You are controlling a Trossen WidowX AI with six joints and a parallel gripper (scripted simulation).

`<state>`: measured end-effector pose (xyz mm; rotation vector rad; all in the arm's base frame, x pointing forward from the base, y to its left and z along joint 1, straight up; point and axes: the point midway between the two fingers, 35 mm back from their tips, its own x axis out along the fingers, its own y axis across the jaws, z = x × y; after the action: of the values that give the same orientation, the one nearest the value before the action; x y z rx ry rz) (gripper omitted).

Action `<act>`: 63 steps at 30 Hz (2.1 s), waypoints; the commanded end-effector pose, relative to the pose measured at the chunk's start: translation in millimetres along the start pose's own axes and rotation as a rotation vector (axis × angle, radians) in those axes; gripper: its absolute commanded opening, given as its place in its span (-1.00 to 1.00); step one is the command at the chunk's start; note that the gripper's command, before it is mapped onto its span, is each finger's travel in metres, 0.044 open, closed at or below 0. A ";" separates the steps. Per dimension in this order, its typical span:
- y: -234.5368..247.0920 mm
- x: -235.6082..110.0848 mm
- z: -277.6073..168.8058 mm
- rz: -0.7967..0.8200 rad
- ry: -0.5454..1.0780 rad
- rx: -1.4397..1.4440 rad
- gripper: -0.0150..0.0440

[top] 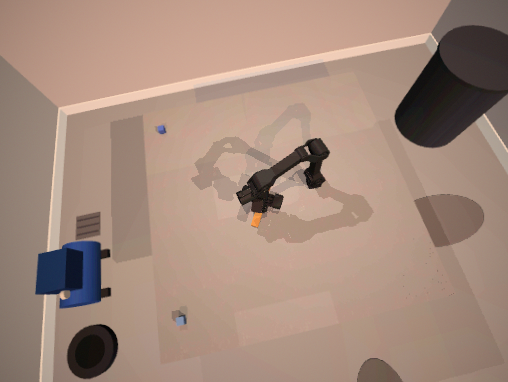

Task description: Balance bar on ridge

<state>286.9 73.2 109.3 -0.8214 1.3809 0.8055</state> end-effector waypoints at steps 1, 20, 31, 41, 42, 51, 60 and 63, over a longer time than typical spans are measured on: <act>0.0 0.0 0.0 0.000 0.000 0.000 -0.49; 0.0 0.0 0.0 0.000 0.000 0.000 -0.49; 0.0 0.0 0.0 0.000 0.000 0.000 -0.22; 0.0 0.0 0.0 0.000 0.000 0.000 0.07; 0.0 0.0 0.0 0.000 0.000 0.000 0.07; 0.0 0.0 0.0 0.000 0.000 0.000 0.08; 0.0 0.0 0.0 0.000 0.000 0.000 0.08; 0.0 0.0 0.0 0.000 0.000 0.000 0.08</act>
<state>287.0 73.3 109.5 -0.8213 1.3800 0.8052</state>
